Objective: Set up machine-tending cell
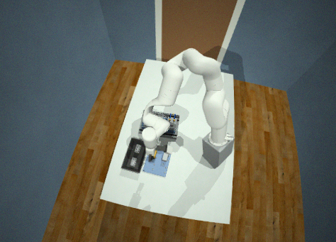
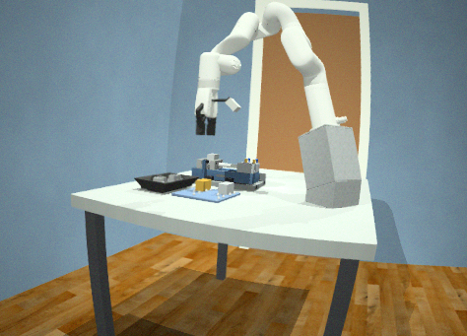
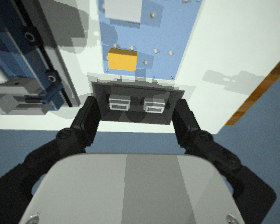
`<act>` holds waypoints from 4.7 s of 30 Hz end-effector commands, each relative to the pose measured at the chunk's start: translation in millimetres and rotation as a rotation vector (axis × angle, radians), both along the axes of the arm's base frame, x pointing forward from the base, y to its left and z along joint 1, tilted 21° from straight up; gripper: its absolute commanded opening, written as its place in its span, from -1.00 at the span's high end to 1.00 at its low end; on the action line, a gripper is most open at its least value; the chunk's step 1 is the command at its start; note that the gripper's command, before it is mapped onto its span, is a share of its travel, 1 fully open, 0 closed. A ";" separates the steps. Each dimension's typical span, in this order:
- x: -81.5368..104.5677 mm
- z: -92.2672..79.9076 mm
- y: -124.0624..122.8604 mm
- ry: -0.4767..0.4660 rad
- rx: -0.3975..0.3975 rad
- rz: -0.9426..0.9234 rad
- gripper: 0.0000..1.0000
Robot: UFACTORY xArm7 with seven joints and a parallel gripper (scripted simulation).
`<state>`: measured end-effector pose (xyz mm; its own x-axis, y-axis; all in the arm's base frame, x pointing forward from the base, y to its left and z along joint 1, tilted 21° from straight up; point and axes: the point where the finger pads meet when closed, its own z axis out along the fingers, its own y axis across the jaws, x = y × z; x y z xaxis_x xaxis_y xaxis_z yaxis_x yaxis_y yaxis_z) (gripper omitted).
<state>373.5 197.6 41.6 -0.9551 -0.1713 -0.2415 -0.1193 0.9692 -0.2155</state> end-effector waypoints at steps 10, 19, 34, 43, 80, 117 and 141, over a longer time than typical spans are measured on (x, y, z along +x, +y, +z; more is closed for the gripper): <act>-11.2 -18.0 12.9 -0.026 -0.014 0.008 -1.00; -11.2 -18.0 12.9 -0.026 -0.014 0.008 -1.00; -11.2 -18.0 12.9 -0.026 -0.014 0.008 1.00; -11.2 -18.0 12.9 -0.026 -0.014 0.008 1.00; -5.5 -35.6 9.5 -0.026 -0.014 0.008 1.00; 9.7 -82.9 0.2 -0.026 -0.014 0.008 1.00; 9.8 -83.1 0.1 -0.026 -0.014 0.008 1.00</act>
<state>382.8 196.4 -42.5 -0.9481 -0.1814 -0.2612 -0.1204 0.9649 -0.2334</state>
